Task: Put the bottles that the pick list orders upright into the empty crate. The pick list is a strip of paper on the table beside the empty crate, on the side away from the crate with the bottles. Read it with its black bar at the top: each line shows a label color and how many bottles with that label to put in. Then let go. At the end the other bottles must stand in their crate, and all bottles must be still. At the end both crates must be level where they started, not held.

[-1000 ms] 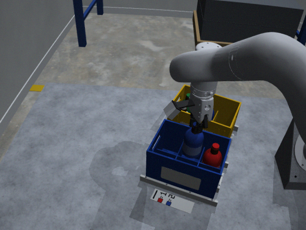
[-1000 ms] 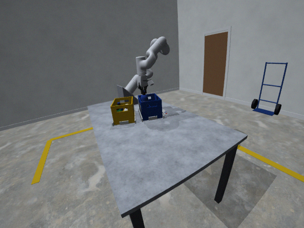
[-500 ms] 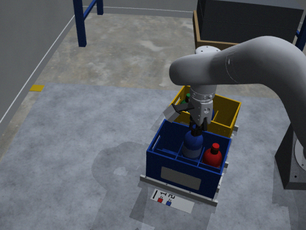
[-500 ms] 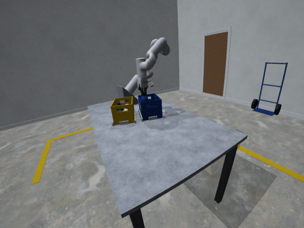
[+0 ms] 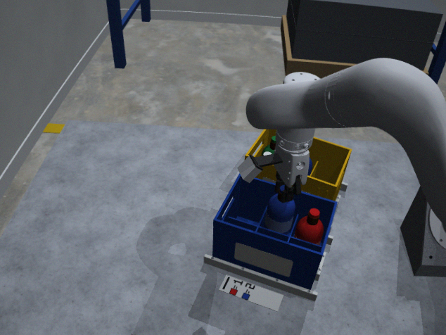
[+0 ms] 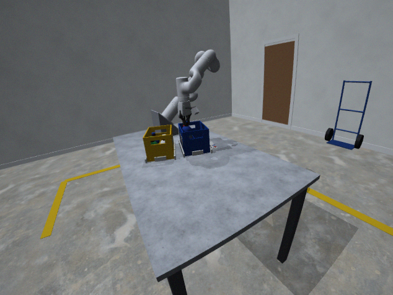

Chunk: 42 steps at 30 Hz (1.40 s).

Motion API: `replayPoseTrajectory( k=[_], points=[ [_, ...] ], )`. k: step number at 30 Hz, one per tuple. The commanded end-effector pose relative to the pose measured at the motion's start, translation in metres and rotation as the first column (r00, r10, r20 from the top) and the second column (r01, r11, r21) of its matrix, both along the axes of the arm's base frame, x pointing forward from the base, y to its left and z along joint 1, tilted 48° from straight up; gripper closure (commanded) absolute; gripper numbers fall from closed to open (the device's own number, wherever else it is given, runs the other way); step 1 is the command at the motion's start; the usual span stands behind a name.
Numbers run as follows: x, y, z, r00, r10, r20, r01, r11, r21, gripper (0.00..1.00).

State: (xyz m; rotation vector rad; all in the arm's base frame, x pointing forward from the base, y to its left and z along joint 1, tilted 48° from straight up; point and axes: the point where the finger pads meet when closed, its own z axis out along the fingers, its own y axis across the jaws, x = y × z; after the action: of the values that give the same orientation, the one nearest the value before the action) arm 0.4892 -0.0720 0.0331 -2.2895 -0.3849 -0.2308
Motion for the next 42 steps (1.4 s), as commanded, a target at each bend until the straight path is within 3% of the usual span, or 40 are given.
replayPoseTrajectory(
  k=[1,42],
  points=[
    [0.001,0.003,-0.003,1.0,-0.001,0.002,0.001,1.0,-0.001,1.0],
    [0.002,0.021,-0.019,1.0,-0.001,0.002,0.001,1.0,-0.001,1.0]
  ],
)
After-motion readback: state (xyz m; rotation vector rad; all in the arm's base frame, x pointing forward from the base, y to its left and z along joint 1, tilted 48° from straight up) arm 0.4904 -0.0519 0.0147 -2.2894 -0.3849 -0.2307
